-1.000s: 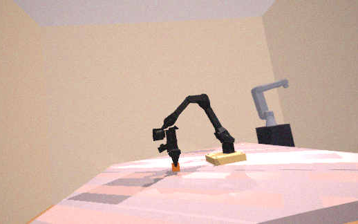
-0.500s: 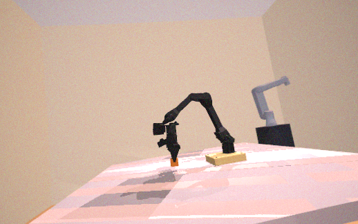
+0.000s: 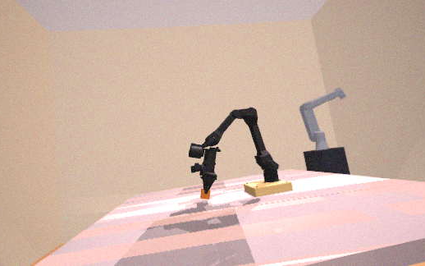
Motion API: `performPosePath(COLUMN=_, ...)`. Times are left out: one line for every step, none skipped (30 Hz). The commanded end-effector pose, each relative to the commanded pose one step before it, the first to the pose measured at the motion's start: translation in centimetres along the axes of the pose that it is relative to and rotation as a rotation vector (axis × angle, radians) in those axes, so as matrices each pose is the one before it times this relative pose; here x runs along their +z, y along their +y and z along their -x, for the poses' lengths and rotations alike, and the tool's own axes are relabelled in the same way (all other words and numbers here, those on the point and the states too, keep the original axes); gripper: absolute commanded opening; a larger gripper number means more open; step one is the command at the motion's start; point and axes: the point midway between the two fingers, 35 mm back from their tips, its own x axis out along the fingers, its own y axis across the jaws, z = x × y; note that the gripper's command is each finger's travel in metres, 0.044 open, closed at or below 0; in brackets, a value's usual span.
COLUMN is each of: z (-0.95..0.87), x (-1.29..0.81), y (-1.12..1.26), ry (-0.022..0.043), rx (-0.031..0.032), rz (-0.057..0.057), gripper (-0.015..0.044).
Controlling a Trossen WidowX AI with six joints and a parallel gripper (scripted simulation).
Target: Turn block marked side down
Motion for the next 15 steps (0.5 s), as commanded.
performPosePath(z=0.045, x=-0.136, y=-0.034, ry=-0.06, rx=-0.00321, rz=-0.0028, gripper=0.0)
performPosePath(z=0.002, x=-0.031, y=-0.001, ry=-0.0157, rx=0.00007, rz=-0.0002, gripper=0.0)
performPosePath(z=0.006, x=-0.033, y=-0.002, ry=-0.01569, rx=0.00009, rz=-0.0003, gripper=0.0)
performPosePath(z=0.01, x=-0.035, y=-0.003, ry=-0.01569, rx=0.00011, rz=-0.0003, gripper=0.0)
performPosePath(z=0.015, x=-0.037, y=-0.003, ry=-0.01568, rx=0.00013, rz=-0.0004, gripper=0.0)
performPosePath(z=0.019, x=-0.039, y=-0.004, ry=-0.01568, rx=0.00015, rz=-0.0004, gripper=0.0)
performPosePath(z=0.024, x=-0.04, y=-0.004, ry=-0.01567, rx=0.00017, rz=-0.0004, gripper=0.0)
performPosePath(z=0.029, x=-0.042, y=-0.005, ry=-0.01567, rx=0.00018, rz=-0.0005, gripper=0.0)
performPosePath(z=0.033, x=-0.044, y=-0.006, ry=-0.01566, rx=0.0002, rz=-0.0005, gripper=0.0)
performPosePath(z=0.038, x=-0.045, y=-0.006, ry=-0.01566, rx=0.00022, rz=-0.0006, gripper=0.0)
performPosePath(z=0.043, x=-0.047, y=-0.007, ry=-0.01565, rx=0.00024, rz=-0.0006, gripper=0.0)
performPosePath(z=0.039, x=-0.039, y=-0.006, ry=-0.01282, rx=0.00021, rz=-0.0005, gripper=0.0)
performPosePath(z=0.025, x=-0.024, y=-0.004, ry=-0.00769, rx=0.00013, rz=-0.0003, gripper=0.0)
performPosePath(z=0.009, x=-0.008, y=-0.001, ry=-0.00256, rx=0.00005, rz=-0.0001, gripper=0.0)
performPosePath(z=0.0, x=0.0, y=0.0, ry=0.0, rx=0.0, rz=0.0, gripper=0.0)
